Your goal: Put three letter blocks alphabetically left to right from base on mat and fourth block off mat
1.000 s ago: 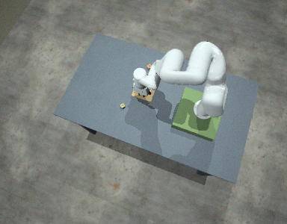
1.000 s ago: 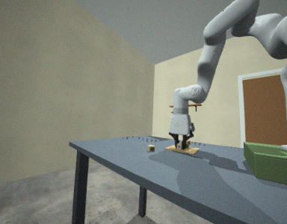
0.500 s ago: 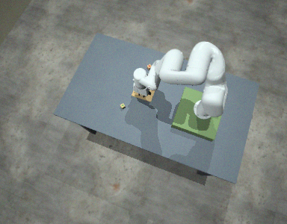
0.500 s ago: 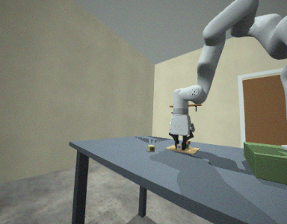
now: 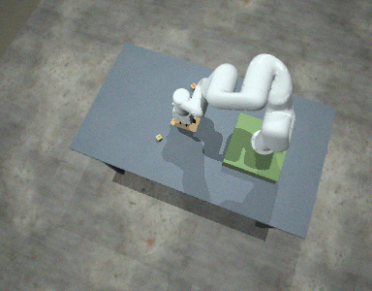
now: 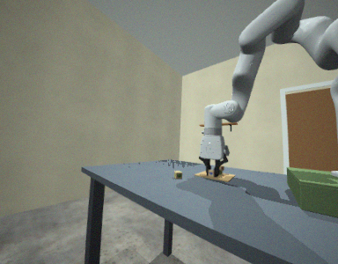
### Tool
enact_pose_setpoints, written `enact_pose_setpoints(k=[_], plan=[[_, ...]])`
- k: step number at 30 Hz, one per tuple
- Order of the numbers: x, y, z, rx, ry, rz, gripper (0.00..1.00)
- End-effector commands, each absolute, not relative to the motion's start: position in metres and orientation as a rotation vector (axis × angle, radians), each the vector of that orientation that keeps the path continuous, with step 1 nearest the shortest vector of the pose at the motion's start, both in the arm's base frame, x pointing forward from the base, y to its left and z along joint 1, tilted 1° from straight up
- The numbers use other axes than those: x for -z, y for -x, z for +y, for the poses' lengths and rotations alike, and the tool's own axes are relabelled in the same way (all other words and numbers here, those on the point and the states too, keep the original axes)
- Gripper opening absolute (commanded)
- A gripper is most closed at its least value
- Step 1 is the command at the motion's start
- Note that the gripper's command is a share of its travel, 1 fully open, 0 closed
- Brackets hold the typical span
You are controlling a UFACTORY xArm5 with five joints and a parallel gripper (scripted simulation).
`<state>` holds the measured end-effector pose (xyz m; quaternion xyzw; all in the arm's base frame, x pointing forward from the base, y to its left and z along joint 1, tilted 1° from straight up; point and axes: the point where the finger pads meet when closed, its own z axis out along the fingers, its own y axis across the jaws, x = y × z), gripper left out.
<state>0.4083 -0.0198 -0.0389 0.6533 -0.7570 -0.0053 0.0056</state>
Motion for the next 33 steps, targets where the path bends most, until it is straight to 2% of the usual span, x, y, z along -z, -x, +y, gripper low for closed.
enact_pose_setpoints(k=[1,18,19,23,24,29,30,32,33], plan=[[0.0379,-0.4096,-0.0199,0.013,-2.047,-2.372,0.21],[0.0379,-0.4096,-0.0199,0.013,-2.047,-2.372,0.21],[0.0379,-0.4096,-0.0199,0.013,-2.047,-2.372,0.26],[0.0379,-0.4096,-0.0199,0.013,-2.047,-2.372,0.26],[0.0379,-0.4096,-0.0199,0.013,-2.047,-2.372,0.3],[0.0379,-0.4096,-0.0199,0.013,-2.047,-2.372,0.34],[0.0379,-0.4096,-0.0199,0.013,-2.047,-2.372,0.38],[0.0379,-0.4096,-0.0199,0.013,-2.047,-2.372,0.38],[0.0379,-0.4096,-0.0199,0.013,-2.047,-2.372,0.42]])
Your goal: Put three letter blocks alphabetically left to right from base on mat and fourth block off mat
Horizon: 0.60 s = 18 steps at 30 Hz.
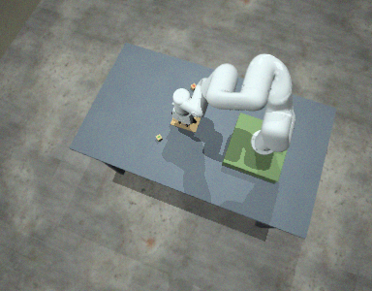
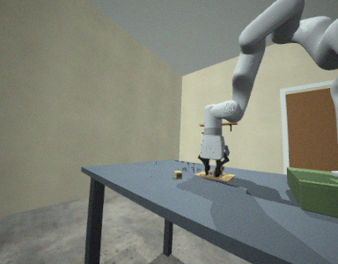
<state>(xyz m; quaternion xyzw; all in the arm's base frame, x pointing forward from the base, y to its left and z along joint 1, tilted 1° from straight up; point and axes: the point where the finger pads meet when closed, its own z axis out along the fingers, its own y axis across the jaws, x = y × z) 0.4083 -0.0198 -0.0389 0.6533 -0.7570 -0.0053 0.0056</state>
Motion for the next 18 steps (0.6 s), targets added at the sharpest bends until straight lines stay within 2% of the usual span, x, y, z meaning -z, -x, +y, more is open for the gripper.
enact_pose_setpoints(k=[1,18], plan=[[0.038,-0.41,-0.02,0.013,-2.047,-2.372,0.42],[0.028,-0.41,-0.02,0.013,-2.047,-2.372,0.42]])
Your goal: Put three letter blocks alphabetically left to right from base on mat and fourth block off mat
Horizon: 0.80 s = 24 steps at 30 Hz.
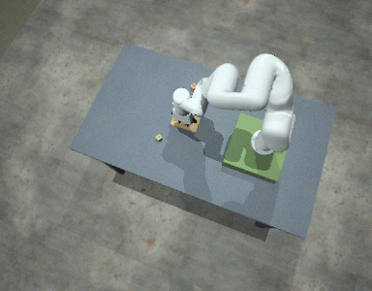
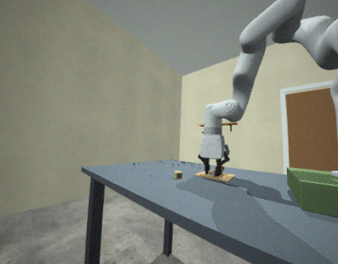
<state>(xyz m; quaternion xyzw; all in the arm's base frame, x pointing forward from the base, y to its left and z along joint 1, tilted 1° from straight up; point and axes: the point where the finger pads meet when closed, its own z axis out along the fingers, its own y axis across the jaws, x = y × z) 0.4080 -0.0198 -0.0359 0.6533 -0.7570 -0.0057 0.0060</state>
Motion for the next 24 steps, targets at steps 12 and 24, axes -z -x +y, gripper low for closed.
enact_pose_setpoints(k=[12,24], plan=[[-0.023,-0.41,-0.02,0.013,-2.047,-2.372,0.42],[-0.051,-0.411,-0.02,0.013,-2.047,-2.372,0.42]])
